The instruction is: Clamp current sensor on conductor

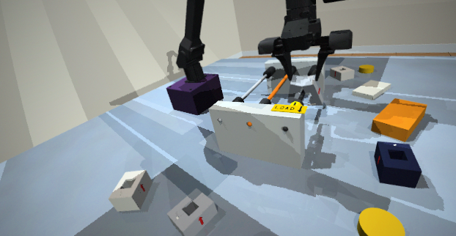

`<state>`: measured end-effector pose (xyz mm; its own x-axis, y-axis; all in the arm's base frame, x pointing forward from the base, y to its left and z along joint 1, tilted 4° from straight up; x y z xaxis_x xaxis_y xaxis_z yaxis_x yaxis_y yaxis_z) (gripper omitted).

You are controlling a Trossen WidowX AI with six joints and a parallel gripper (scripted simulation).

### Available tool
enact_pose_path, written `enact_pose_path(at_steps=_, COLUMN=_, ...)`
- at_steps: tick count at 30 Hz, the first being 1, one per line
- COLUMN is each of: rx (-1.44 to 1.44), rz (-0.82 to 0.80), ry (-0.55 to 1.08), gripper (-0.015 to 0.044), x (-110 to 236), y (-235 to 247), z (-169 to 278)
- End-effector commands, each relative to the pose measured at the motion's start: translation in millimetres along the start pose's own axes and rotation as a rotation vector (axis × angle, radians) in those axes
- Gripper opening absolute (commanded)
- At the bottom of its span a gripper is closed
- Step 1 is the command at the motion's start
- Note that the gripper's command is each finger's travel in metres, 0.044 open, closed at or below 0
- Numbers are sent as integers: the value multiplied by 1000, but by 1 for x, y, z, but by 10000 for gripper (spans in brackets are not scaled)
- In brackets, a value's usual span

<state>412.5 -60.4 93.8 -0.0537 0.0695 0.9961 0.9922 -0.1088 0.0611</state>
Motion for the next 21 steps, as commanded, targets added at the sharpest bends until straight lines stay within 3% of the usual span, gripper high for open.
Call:
enact_pose_path(at_steps=1, rx=0, rz=-1, ry=0, gripper=236, x=1, y=0, z=0)
enact_pose_path(at_steps=9, rx=0, rz=-1, ry=0, gripper=440, x=1, y=0, z=0)
enact_pose_path(at_steps=17, rx=0, rz=0, ry=0, gripper=440, x=-2, y=0, z=0)
enact_pose_path(at_steps=21, rx=-1, rz=13, ry=-3, gripper=440, x=-41, y=1, z=-3)
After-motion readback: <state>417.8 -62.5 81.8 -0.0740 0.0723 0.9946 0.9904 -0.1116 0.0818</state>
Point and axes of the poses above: the point midway between the two fingers, 35 mm back from their tips, its own x axis back along the fingers, its own y axis across the jaws, z = x × y, the point moved 1 cm from there along x, back along the fingers, and after that the axes turned 8 degrees about -x, right-handed, at the moved point
